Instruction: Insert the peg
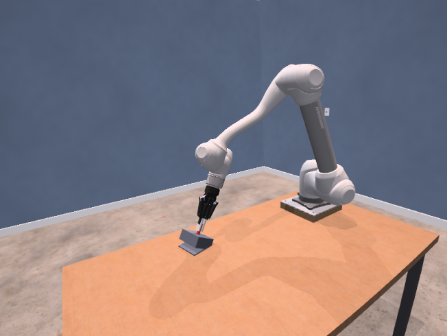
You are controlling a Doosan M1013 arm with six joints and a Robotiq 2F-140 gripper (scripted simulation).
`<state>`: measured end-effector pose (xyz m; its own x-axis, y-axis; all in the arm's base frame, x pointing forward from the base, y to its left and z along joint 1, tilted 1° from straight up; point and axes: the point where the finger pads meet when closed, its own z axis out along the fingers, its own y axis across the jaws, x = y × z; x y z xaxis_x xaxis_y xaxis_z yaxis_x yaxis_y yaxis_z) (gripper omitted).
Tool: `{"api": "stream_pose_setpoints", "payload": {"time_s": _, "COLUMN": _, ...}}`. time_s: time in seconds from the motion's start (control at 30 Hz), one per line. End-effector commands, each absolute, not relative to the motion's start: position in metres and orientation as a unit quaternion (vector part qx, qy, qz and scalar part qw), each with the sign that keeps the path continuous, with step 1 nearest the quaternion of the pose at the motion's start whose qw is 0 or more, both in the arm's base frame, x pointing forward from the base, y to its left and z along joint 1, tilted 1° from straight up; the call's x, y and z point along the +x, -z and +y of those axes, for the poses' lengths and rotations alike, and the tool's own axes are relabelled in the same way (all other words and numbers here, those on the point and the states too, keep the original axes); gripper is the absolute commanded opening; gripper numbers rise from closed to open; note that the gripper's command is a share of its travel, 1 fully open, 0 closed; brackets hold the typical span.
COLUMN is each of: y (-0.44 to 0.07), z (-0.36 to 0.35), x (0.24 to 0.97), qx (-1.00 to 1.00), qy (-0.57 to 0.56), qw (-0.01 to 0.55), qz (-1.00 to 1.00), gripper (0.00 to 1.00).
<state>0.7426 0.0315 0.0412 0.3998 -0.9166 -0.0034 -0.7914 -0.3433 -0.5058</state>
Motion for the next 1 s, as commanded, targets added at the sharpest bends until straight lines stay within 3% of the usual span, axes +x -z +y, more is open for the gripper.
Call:
{"api": "stream_pose_setpoints", "payload": {"time_s": 0.0, "y": -0.041, "z": 0.032, "x": 0.743, "qx": -0.807, "qy": 0.142, "qw": 0.220, "qz": 0.529, "gripper": 0.12}}
{"api": "stream_pose_setpoints", "payload": {"time_s": 0.6, "y": -0.042, "z": 0.031, "x": 0.742, "qx": -0.807, "qy": 0.142, "qw": 0.220, "qz": 0.529, "gripper": 0.41}}
{"api": "stream_pose_setpoints", "payload": {"time_s": 0.97, "y": -0.068, "z": 0.026, "x": 0.730, "qx": -0.807, "qy": 0.142, "qw": 0.222, "qz": 0.528, "gripper": 0.61}}
